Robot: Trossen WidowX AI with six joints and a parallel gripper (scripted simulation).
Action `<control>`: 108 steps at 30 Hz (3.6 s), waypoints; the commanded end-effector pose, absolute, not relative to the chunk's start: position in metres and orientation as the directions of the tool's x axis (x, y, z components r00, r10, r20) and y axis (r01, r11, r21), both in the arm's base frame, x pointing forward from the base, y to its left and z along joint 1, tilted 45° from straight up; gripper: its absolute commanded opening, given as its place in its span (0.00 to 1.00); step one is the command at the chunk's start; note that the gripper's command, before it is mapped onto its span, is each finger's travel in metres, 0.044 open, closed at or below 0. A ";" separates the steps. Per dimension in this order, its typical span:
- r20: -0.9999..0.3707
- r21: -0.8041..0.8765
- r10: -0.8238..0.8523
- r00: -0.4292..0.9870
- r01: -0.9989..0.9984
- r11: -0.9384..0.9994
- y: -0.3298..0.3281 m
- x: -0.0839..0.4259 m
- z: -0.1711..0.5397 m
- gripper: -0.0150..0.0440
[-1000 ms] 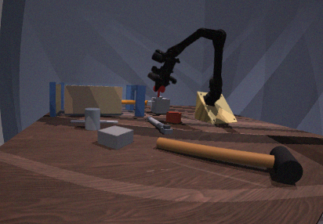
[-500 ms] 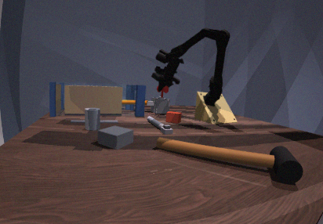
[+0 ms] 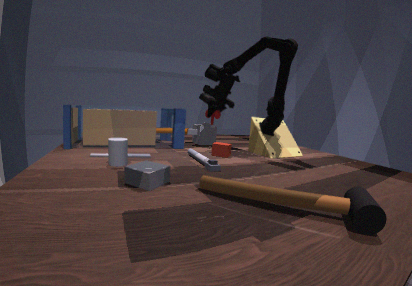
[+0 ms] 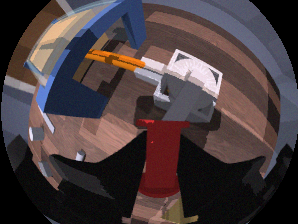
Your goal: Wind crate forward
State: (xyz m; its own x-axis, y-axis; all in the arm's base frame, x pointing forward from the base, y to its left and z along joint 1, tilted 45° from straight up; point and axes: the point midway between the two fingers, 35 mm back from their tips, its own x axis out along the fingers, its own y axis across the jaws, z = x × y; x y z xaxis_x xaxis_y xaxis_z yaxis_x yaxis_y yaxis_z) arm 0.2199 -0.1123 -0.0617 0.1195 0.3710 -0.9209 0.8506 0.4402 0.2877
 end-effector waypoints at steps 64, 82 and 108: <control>-0.930 0.243 0.359 0.081 0.866 0.436 -0.171 0.128 -0.102 0.25; -0.931 0.242 0.356 0.080 0.867 0.437 -0.193 0.123 -0.121 0.25; -0.932 0.241 0.352 0.081 0.866 0.438 -0.222 0.130 -0.149 0.25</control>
